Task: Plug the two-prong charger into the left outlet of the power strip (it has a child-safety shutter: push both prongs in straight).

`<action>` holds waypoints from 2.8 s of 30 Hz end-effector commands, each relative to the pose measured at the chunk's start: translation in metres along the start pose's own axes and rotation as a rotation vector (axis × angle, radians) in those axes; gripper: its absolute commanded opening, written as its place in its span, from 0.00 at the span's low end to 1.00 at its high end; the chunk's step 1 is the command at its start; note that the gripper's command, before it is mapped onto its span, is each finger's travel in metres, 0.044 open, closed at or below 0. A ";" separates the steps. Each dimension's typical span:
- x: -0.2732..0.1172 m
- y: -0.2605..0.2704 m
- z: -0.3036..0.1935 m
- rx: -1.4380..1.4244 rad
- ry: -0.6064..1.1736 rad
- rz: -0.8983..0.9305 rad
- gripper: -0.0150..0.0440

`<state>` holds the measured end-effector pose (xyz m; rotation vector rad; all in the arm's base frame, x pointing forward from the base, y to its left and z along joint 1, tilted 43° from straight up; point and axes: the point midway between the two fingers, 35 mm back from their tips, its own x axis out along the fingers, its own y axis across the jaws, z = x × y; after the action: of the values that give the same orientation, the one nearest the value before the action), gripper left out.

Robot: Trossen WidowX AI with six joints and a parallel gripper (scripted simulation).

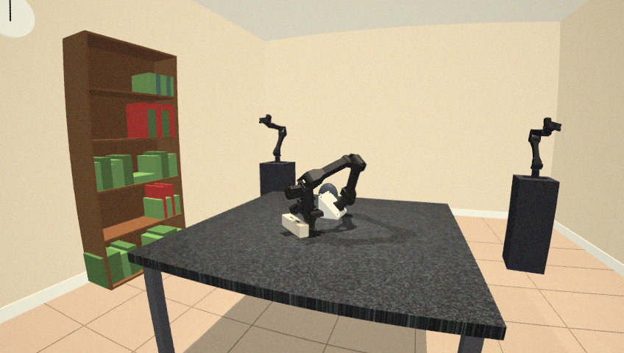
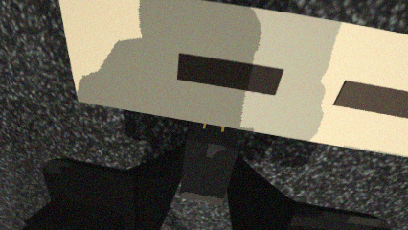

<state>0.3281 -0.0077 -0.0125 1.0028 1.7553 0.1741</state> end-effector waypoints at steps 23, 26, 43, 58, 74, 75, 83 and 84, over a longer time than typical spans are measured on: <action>-0.001 0.000 0.009 -0.004 -0.001 -0.004 0.25; -0.001 0.000 0.010 -0.005 -0.001 -0.004 0.25; -0.002 0.000 0.016 -0.005 -0.001 -0.004 0.25; -0.003 0.000 0.022 -0.005 -0.002 -0.004 0.25; -0.003 0.000 0.021 -0.005 -0.001 -0.004 0.25; -0.003 0.000 0.021 -0.005 -0.001 -0.004 0.25; -0.003 0.000 0.020 -0.005 -0.001 -0.004 0.25; -0.003 0.000 0.019 -0.005 -0.001 -0.004 0.25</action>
<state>0.3419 -0.0139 -0.0181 1.0050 1.7713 0.1761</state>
